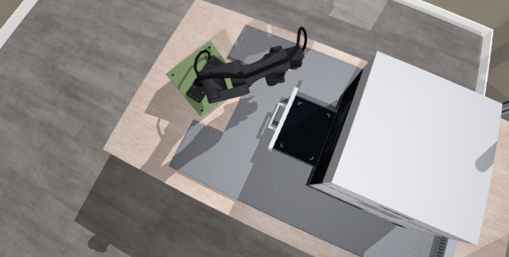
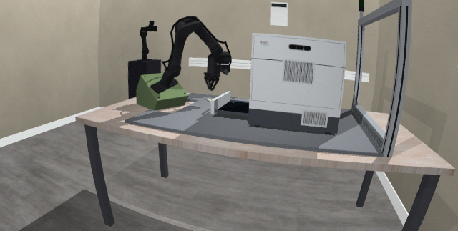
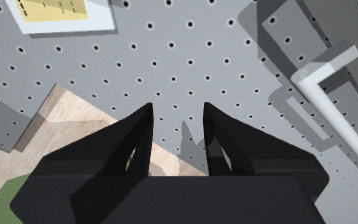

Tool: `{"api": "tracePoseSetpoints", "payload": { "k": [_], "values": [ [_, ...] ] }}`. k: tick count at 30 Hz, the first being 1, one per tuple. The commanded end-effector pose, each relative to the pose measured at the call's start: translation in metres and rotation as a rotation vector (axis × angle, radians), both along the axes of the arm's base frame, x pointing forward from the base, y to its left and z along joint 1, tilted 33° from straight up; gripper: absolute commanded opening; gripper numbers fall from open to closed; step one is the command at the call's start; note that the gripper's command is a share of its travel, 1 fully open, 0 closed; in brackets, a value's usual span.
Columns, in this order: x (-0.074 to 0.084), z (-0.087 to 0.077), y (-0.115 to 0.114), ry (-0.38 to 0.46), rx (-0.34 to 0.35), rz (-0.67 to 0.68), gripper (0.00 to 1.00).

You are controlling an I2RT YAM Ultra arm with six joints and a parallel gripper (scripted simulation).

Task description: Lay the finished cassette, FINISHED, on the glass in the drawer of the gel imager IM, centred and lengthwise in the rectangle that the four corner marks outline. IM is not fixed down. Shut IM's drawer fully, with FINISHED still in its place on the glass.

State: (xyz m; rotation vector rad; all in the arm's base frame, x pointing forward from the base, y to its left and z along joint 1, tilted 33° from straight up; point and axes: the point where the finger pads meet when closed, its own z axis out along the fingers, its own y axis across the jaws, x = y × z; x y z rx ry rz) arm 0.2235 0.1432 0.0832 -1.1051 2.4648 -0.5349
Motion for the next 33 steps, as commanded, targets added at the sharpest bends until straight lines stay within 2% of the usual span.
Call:
{"api": "tracePoseSetpoints", "payload": {
  "k": [1, 5, 7, 20, 25, 27, 30, 33],
  "values": [
    [0.008, 0.004, 0.025, -0.031, -0.013, 0.075, 0.35],
    [0.006, -0.004, 0.043, -0.033, -0.004, 0.063, 0.35],
    [0.006, -0.004, 0.043, -0.033, -0.004, 0.063, 0.35],
    [-0.002, -0.033, 0.103, -0.031, -0.002, 0.064, 0.35],
    [-0.006, -0.04, 0.111, -0.02, -0.025, 0.065, 0.35],
    [-0.007, -0.044, 0.122, -0.023, -0.019, 0.065, 0.35],
    [-0.007, -0.045, 0.123, -0.023, -0.017, 0.065, 0.35],
    [-0.006, -0.035, 0.125, -0.037, 0.011, 0.064, 0.35]
  ]
}}
